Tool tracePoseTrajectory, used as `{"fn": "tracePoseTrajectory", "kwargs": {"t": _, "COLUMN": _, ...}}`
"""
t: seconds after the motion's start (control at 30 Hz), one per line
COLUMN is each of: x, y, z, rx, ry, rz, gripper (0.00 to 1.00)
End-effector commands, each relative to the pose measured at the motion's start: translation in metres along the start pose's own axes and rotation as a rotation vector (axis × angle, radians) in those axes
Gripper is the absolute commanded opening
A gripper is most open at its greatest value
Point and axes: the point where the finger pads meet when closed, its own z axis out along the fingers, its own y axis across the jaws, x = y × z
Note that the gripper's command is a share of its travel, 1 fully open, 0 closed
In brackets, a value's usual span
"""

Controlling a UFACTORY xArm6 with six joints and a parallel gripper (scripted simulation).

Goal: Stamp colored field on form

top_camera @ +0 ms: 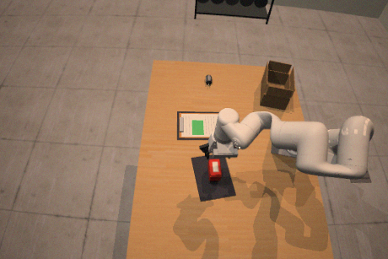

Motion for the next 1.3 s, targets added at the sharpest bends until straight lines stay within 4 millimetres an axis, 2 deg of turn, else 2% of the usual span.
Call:
{"fn": "tracePoseTrajectory", "kwargs": {"t": 0.0, "x": 0.001, "y": -0.001, "z": -0.007, "rx": 0.004, "ry": 0.003, "rz": 0.0, "gripper": 1.0}}
{"fn": "tracePoseTrajectory", "kwargs": {"t": 0.2, "x": -0.003, "y": 0.005, "z": -0.009, "rx": 0.004, "ry": 0.003, "rz": -0.041, "gripper": 1.0}}
{"fn": "tracePoseTrajectory", "kwargs": {"t": 0.33, "x": -0.017, "y": 0.022, "z": -0.012, "rx": 0.003, "ry": 0.001, "rz": -0.161, "gripper": 1.0}}
{"fn": "tracePoseTrajectory", "kwargs": {"t": 0.43, "x": -0.036, "y": 0.042, "z": -0.015, "rx": 0.004, "ry": 0.001, "rz": -0.307, "gripper": 1.0}}
{"fn": "tracePoseTrajectory", "kwargs": {"t": 0.5, "x": -0.036, "y": 0.042, "z": -0.015, "rx": 0.004, "ry": 0.001, "rz": -0.307, "gripper": 1.0}}
{"fn": "tracePoseTrajectory", "kwargs": {"t": 0.7, "x": -0.097, "y": 0.087, "z": -0.019, "rx": 0.004, "ry": -0.008, "rz": -0.62, "gripper": 1.0}}
{"fn": "tracePoseTrajectory", "kwargs": {"t": 1.0, "x": -0.183, "y": 0.114, "z": -0.016, "rx": 0.006, "ry": -0.047, "rz": -0.98, "gripper": 1.0}}
{"fn": "tracePoseTrajectory", "kwargs": {"t": 1.07, "x": -0.183, "y": 0.114, "z": -0.016, "rx": 0.006, "ry": -0.047, "rz": -0.98, "gripper": 1.0}}
{"fn": "tracePoseTrajectory", "kwargs": {"t": 1.1, "x": -0.21, "y": 0.122, "z": -0.014, "rx": 0.009, "ry": -0.047, "rz": -1.095, "gripper": 1.0}}
{"fn": "tracePoseTrajectory", "kwargs": {"t": 1.27, "x": -0.255, "y": 0.129, "z": -0.008, "rx": 0.014, "ry": -0.051, "rz": -1.276, "gripper": 1.0}}
